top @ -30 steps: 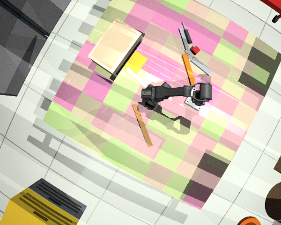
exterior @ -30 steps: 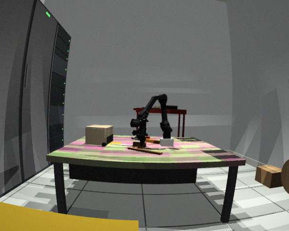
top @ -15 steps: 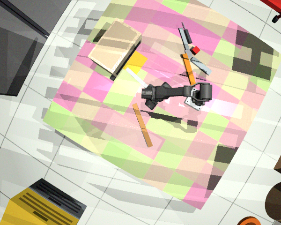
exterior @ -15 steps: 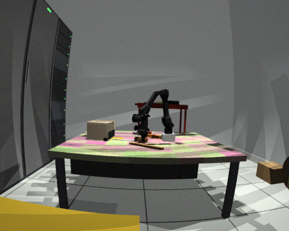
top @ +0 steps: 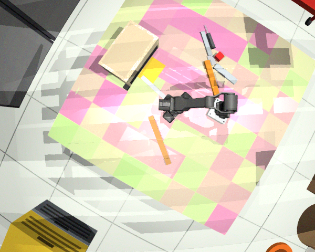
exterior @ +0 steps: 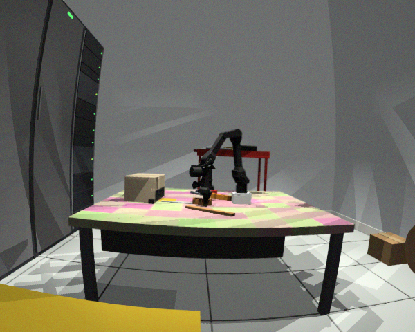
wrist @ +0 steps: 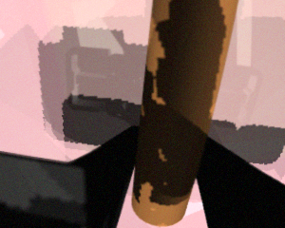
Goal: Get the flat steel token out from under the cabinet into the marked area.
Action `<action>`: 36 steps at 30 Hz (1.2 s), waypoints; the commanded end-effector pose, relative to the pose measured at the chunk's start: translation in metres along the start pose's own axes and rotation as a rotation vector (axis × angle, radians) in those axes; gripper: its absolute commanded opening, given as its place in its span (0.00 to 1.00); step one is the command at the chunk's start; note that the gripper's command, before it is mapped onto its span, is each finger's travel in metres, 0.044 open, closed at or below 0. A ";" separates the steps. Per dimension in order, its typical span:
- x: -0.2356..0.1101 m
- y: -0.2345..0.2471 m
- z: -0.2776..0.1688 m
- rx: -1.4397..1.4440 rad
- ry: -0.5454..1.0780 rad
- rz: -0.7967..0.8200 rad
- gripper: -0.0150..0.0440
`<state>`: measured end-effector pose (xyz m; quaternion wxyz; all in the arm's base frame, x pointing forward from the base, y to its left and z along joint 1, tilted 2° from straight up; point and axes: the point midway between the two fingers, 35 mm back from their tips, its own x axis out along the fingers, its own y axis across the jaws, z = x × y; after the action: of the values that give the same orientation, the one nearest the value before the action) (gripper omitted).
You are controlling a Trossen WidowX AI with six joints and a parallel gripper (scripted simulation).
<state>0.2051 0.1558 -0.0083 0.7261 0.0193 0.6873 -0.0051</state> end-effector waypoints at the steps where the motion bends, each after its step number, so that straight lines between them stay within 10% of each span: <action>1: 0.000 0.000 0.000 0.000 0.000 0.000 0.43; 8: 0.000 0.000 0.000 0.000 0.000 0.000 0.25; 36: -0.001 0.001 0.034 -0.002 -0.003 0.000 0.25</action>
<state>0.2328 0.1559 -0.0064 0.7266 0.0183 0.6868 -0.0050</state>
